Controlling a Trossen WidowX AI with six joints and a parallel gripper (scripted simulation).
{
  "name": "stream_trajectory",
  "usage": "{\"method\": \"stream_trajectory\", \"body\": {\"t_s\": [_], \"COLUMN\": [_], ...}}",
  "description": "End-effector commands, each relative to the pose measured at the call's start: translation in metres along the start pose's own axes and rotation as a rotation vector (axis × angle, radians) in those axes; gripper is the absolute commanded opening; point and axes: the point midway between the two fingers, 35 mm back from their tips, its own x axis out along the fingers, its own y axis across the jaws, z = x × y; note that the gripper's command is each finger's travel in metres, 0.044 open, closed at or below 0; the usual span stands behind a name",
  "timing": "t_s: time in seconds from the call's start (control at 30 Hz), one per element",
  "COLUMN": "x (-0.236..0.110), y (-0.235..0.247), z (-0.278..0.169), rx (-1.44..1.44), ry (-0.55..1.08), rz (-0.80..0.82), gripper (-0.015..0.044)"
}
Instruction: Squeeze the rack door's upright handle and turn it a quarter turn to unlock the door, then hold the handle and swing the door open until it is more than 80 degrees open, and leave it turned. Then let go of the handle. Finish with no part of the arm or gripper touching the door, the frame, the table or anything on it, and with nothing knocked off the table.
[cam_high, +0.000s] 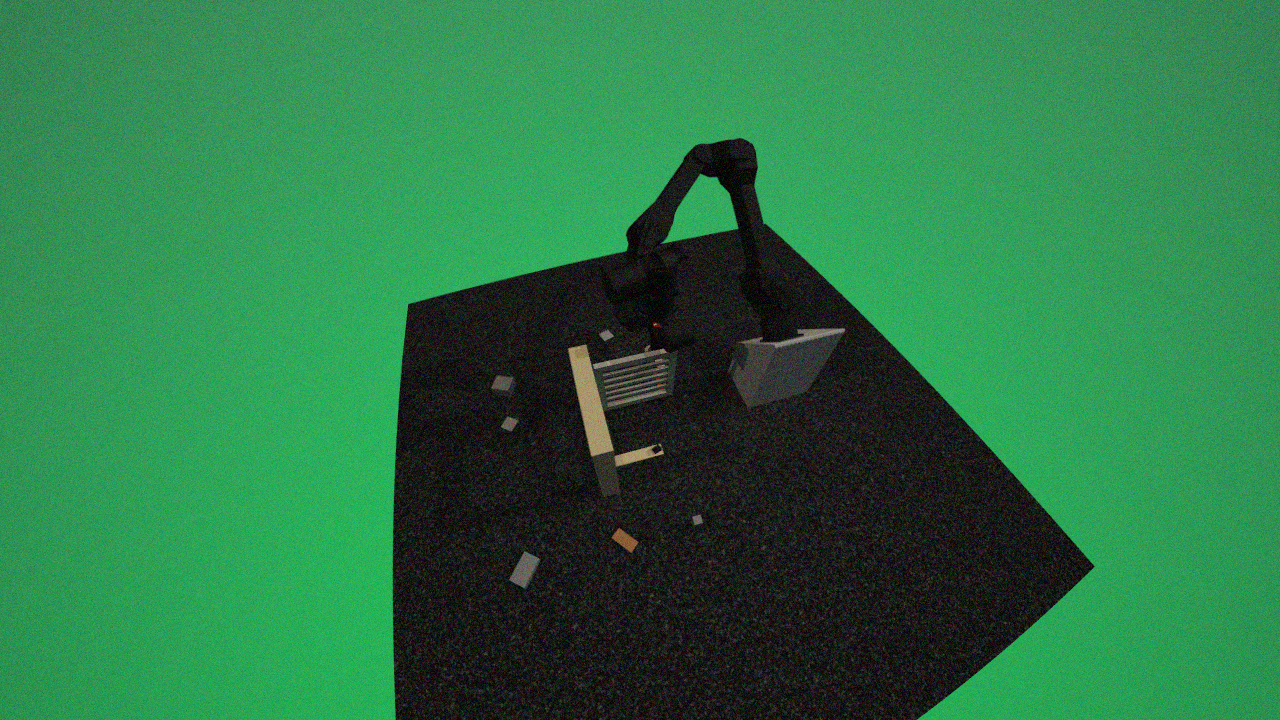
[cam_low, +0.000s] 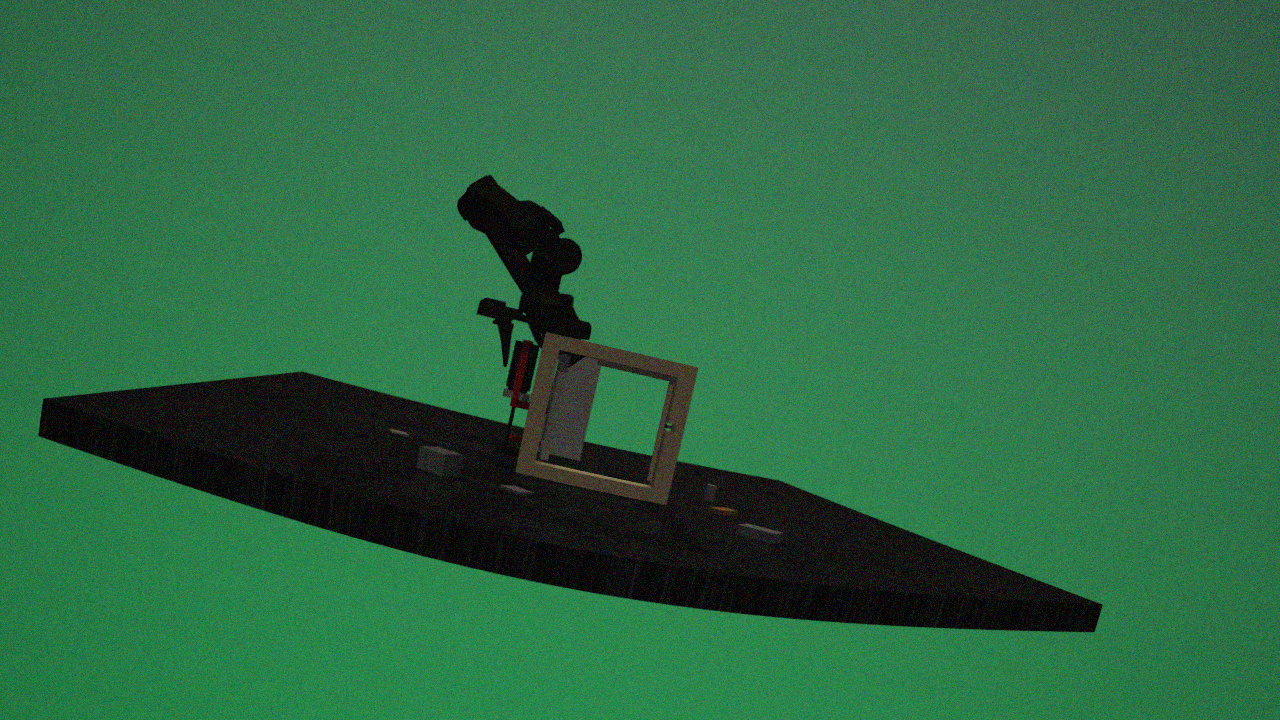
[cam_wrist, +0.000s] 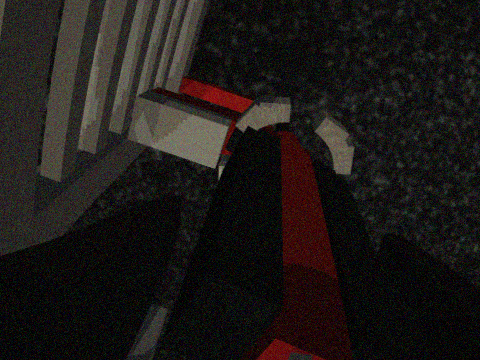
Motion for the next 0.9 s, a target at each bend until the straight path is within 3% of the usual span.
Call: {"method": "stream_trajectory", "body": {"t_s": [0.0,0.87], "x": [-0.002,-0.044], "y": [0.0,0.001], "z": [0.001,0.003], "rx": [-0.003,-0.004], "ry": [-0.001,-0.002], "rz": [0.002,0.007], "gripper": [0.0298,0.0298]}}
